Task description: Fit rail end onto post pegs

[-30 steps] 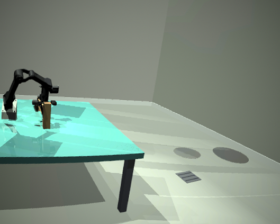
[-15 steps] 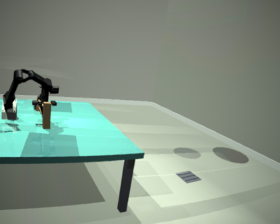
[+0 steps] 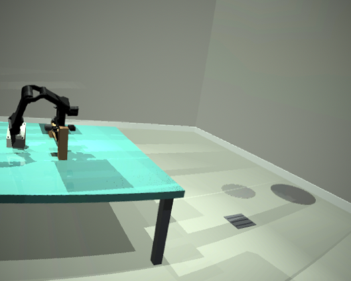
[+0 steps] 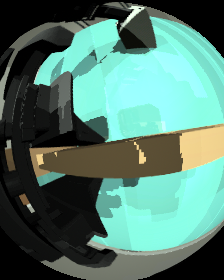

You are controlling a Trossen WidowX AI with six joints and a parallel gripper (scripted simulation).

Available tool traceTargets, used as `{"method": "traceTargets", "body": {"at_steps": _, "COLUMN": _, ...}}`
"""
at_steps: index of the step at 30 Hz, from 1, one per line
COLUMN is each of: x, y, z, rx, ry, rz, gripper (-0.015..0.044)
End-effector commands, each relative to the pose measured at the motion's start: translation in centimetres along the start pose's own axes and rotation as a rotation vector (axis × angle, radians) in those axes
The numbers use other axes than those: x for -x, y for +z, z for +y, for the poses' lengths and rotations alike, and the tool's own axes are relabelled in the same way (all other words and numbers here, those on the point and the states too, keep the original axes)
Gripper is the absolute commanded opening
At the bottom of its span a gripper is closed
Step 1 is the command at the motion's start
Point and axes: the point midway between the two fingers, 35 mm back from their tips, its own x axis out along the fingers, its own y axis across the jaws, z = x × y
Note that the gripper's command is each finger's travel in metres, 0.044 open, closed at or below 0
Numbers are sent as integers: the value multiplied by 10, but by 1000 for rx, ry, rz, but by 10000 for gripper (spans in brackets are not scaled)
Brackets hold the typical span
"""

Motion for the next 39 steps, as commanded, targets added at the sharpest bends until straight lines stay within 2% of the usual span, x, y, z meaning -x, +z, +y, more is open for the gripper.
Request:
{"method": "traceTargets", "body": {"at_steps": 1, "x": 2, "y": -3, "z": -1, "rx": 2, "ry": -3, "rz": 2, "gripper": 0}}
{"method": "traceTargets", "body": {"at_steps": 39, "x": 2, "y": -14, "z": -1, "rx": 2, "ry": -3, "rz": 2, "gripper": 0}}
